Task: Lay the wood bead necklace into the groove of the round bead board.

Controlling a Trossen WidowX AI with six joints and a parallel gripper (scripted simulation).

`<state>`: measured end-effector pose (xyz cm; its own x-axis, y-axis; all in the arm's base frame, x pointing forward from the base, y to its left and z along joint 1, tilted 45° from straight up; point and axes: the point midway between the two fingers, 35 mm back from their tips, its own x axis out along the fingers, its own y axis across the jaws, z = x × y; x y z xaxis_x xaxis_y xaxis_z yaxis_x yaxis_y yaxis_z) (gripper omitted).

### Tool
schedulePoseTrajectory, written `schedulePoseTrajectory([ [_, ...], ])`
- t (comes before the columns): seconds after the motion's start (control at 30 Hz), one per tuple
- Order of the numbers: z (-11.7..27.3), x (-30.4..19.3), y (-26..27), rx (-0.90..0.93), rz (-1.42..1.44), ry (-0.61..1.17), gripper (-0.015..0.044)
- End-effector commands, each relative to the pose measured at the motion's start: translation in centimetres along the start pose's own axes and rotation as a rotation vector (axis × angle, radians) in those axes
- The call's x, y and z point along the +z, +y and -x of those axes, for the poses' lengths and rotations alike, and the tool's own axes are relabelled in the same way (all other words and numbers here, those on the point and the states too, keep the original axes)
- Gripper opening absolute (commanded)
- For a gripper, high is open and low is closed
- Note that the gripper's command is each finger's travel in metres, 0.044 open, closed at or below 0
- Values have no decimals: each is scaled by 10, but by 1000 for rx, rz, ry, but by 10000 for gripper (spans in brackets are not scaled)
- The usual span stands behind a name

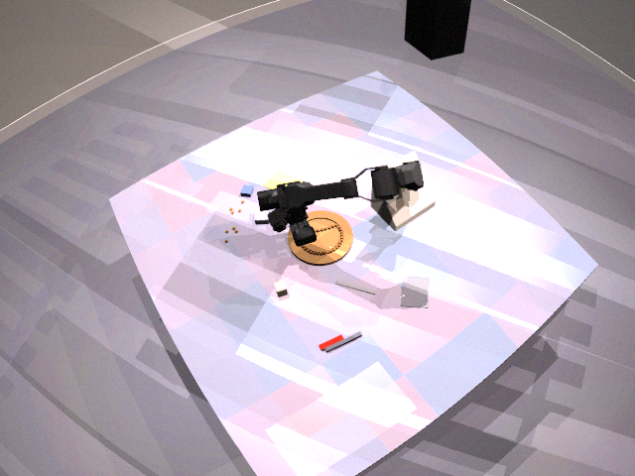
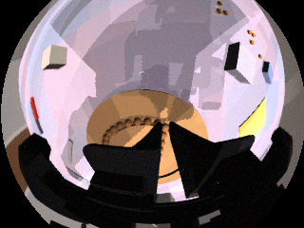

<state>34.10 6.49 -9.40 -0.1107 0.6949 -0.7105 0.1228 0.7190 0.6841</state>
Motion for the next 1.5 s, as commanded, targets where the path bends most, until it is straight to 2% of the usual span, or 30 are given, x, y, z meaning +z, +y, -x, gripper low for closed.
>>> schedulePoseTrajectory([
  [0.0,-4,-2,-1,0,-6,7,0],
  [0.57,1,-2,0,1,-7,7,440],
  [1.47,4,-2,0,0,-6,7,440],
])
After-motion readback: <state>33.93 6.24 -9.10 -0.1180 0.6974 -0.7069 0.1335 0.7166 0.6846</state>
